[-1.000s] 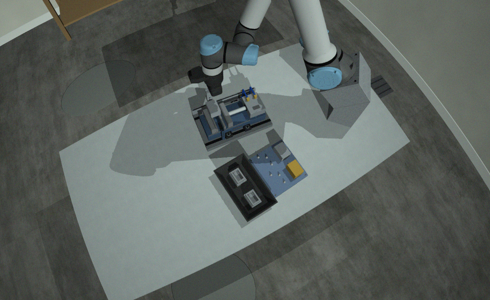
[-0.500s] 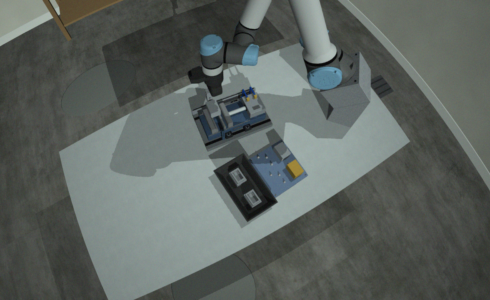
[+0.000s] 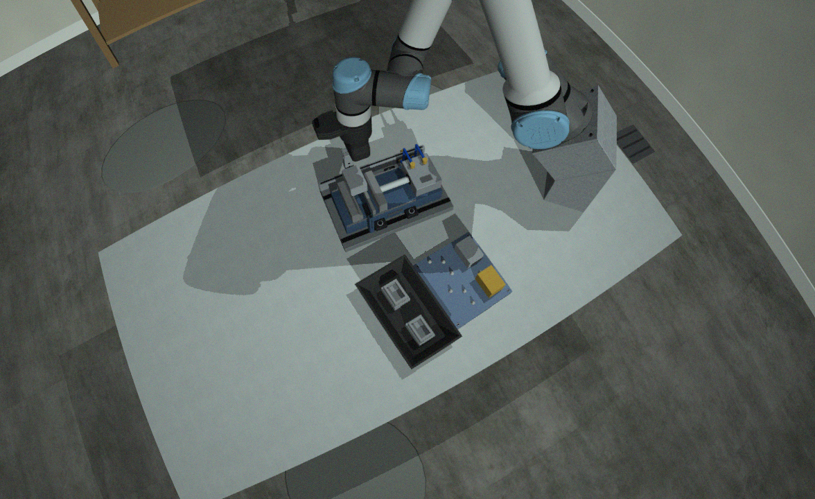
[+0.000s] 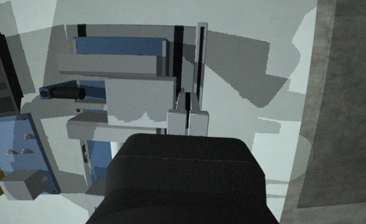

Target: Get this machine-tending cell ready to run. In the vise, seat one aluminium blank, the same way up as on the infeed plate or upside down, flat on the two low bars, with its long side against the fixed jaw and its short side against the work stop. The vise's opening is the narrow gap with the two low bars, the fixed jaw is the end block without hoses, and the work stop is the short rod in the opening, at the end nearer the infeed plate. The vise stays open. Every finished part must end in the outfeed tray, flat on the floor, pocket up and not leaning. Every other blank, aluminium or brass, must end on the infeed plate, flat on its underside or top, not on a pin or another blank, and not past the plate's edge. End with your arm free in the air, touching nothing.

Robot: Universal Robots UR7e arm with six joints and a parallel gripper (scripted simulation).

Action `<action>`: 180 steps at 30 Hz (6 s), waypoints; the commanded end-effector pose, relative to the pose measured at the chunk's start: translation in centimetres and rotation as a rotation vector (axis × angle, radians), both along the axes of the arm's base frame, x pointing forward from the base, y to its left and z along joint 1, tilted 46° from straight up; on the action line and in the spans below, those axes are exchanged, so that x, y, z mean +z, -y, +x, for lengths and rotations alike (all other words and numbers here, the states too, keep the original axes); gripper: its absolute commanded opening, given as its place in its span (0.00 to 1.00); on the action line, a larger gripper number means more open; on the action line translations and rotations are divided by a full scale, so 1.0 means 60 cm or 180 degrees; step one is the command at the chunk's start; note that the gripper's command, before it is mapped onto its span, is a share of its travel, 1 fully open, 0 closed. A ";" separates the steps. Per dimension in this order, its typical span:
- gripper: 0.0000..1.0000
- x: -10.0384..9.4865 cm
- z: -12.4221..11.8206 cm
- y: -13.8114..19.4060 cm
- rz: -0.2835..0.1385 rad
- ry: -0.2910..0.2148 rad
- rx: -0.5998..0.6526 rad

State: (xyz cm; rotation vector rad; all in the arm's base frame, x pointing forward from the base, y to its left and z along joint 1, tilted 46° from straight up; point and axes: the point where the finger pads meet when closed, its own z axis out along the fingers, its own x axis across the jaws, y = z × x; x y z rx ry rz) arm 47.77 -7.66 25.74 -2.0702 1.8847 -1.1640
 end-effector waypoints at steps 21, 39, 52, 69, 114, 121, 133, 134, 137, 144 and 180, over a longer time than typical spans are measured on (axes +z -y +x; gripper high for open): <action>0.00 -0.002 0.001 -0.006 -0.0001 0.0004 0.0001; 0.00 -0.005 0.001 -0.012 -0.0001 0.0004 0.0001; 0.00 -0.007 0.001 -0.016 -0.0001 0.0004 0.0001; 0.00 -0.011 0.002 -0.023 -0.0001 0.0004 0.0001; 0.00 -0.020 0.003 -0.041 -0.0001 0.0004 0.0001; 0.00 -0.021 0.003 -0.043 -0.0001 0.0004 0.0001; 0.00 -0.023 0.004 -0.048 -0.0001 0.0004 0.0001; 0.00 -0.024 0.004 -0.048 -0.0001 0.0004 0.0001; 0.00 -0.024 0.004 -0.049 -0.0001 0.0004 0.0001; 0.00 -0.026 0.004 -0.052 -0.0001 0.0004 0.0001; 0.00 -0.031 0.005 -0.062 -0.0001 0.0004 0.0001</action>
